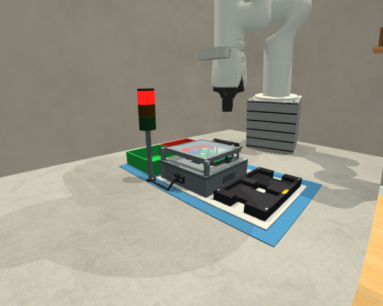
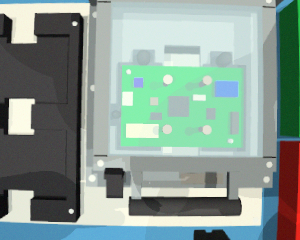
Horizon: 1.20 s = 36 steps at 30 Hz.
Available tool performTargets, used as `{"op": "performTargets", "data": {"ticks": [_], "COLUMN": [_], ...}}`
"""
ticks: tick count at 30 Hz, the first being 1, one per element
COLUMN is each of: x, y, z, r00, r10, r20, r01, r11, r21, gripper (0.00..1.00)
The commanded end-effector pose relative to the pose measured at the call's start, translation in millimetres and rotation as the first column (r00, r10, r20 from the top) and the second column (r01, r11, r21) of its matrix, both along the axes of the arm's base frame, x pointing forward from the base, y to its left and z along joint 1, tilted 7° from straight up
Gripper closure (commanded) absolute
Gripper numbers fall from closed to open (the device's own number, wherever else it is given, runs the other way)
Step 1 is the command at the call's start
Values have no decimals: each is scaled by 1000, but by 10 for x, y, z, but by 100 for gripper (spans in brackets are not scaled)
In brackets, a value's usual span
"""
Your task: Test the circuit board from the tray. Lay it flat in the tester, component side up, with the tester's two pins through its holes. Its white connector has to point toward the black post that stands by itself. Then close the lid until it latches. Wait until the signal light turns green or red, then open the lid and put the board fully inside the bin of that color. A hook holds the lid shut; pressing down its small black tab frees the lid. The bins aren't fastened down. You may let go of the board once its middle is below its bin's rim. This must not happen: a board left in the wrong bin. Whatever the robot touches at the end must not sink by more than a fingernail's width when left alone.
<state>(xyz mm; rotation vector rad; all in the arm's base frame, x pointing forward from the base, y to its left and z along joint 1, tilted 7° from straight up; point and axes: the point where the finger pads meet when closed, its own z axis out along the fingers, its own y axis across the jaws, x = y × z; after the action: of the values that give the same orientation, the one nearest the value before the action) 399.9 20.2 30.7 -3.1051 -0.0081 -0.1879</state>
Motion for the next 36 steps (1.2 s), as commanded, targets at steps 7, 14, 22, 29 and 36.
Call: {"op": "performTargets", "data": {"ticks": [7, 14, 22, 29, 36], "x": [23, 34, 41, 47, 69], "y": [305, 508, 625, 627, 632], "z": [16, 23, 28, -25, -200], "r00": [1000, 1000, 1000, 1000, 1000], "r10": [0, 0, 0, 0, 0], "r20": [1, 1, 1, 1, 1], "r01": [0, 0, 0, 0, 0], "r11": [1000, 1000, 1000, 1000, 1000], "r21": [0, 0, 0, 0, 0], "gripper": [100, 100, 100, 100, 100]}}
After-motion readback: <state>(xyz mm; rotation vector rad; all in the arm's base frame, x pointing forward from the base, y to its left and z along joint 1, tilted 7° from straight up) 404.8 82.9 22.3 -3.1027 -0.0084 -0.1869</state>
